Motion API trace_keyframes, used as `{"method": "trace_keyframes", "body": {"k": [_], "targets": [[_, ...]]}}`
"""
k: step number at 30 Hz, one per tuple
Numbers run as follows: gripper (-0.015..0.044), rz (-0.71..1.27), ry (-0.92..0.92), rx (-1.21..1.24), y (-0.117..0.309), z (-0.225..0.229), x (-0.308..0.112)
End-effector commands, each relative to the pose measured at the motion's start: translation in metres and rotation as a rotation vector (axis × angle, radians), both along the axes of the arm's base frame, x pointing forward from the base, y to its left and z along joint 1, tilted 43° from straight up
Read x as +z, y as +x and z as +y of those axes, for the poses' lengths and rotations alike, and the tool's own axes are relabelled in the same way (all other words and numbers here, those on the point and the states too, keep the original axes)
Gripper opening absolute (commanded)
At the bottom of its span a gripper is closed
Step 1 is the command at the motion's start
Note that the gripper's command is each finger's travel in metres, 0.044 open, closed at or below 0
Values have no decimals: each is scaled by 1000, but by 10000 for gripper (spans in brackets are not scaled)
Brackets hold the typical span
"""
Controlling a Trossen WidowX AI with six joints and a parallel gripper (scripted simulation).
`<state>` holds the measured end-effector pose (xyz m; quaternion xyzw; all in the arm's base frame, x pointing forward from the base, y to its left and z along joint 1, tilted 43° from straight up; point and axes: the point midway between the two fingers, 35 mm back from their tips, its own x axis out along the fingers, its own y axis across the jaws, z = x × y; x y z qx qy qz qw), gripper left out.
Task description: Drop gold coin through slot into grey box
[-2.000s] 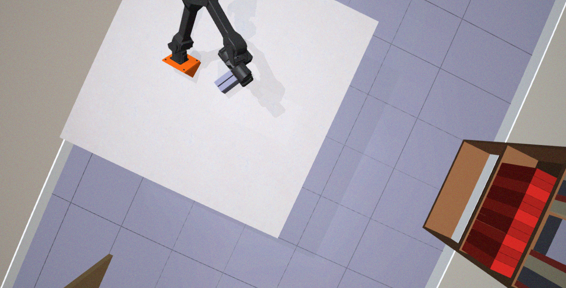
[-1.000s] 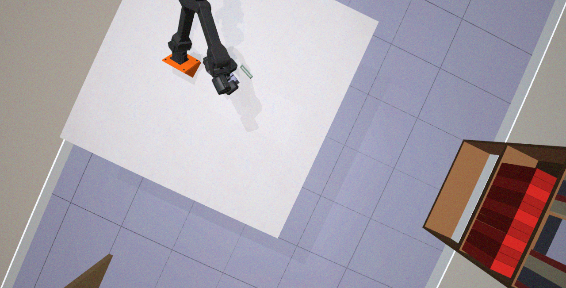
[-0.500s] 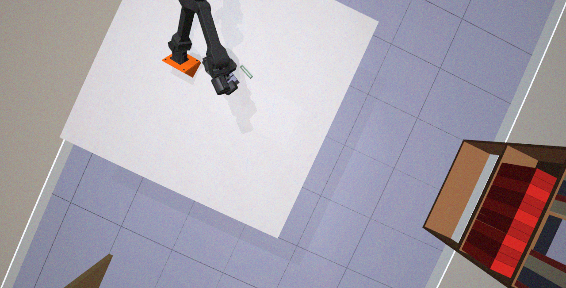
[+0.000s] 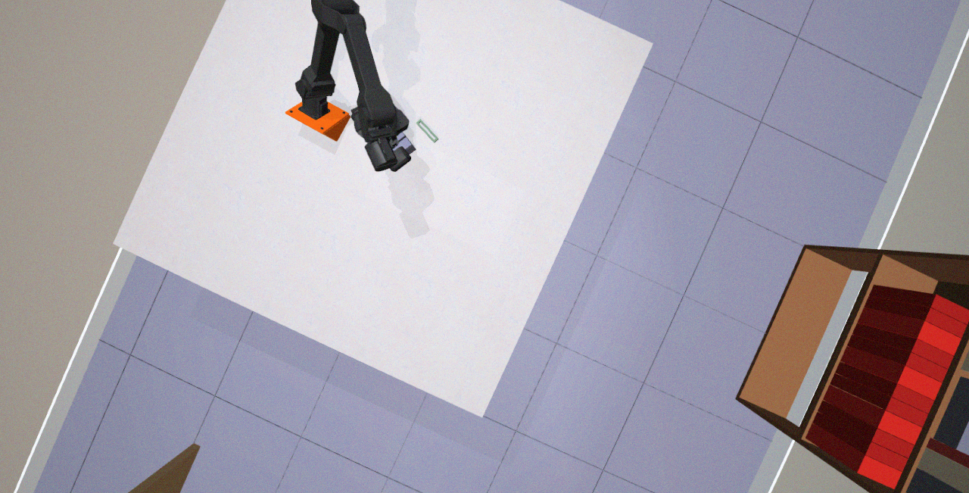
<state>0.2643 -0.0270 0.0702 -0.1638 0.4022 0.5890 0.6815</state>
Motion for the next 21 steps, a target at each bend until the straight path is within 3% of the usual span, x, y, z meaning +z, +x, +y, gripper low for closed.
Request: {"method": "trace_keyframes", "body": {"k": [1, 21], "targets": [[0, -1, -1, 1, 1, 0, 0], [0, 2, -1, -3, -1, 5, -5]]}}
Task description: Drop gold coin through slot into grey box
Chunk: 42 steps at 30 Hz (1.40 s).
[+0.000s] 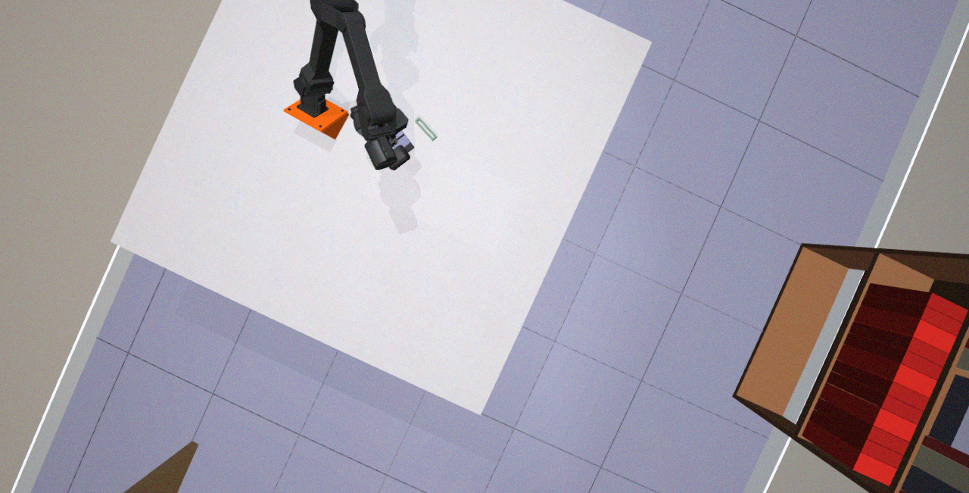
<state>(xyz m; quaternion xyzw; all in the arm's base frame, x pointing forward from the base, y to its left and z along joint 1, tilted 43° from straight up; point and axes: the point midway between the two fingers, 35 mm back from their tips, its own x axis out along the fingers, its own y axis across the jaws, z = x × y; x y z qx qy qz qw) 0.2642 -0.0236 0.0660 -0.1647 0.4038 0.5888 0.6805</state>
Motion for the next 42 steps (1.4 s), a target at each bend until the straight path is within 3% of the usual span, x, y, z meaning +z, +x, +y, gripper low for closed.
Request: {"method": "trace_keyframes", "body": {"k": [1, 23, 29, 38, 42], "targets": [[0, 0, 3, -4, -1, 3, -1], [0, -1, 4, -4, -1, 10, -9], [157, -1, 0, 1, 0, 8, -8], [161, -1, 0, 1, 0, 8, -8], [266, -1, 0, 1, 0, 1, 0]]}}
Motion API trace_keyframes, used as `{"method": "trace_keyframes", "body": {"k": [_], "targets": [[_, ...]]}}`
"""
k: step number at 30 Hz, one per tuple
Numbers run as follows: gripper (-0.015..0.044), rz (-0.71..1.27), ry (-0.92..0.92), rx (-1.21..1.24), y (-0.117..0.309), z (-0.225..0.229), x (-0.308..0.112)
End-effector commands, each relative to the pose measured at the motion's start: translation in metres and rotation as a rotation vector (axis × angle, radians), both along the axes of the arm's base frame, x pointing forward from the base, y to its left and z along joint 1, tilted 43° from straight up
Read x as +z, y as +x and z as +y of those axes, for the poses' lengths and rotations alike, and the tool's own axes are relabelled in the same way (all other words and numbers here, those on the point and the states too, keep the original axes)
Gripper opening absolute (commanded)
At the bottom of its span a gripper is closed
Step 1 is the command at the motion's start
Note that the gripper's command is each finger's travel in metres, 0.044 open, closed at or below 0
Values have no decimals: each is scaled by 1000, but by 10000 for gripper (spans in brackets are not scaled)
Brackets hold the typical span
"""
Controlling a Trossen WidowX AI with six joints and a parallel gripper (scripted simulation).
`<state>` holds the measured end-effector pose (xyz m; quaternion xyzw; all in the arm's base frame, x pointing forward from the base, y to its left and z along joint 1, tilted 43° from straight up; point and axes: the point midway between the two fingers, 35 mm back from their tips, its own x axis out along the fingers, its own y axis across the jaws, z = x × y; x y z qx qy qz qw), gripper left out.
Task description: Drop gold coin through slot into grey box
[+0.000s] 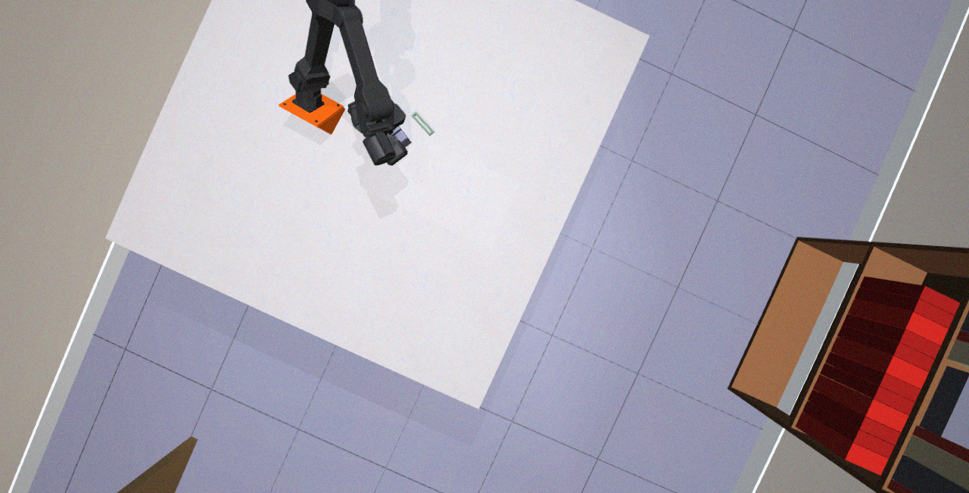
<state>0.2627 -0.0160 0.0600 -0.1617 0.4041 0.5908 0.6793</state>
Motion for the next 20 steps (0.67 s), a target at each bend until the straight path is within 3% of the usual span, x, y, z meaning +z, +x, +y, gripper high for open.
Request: {"method": "trace_keyframes", "body": {"k": [1, 7, 10, 20], "targets": [[292, -6, -5, -1, 1, -9, 9], [440, -3, -3, -1, 1, -25, 27], [440, -1, 1, -1, -2, -39, 44], [440, -1, 1, -1, -2, -39, 44]]}}
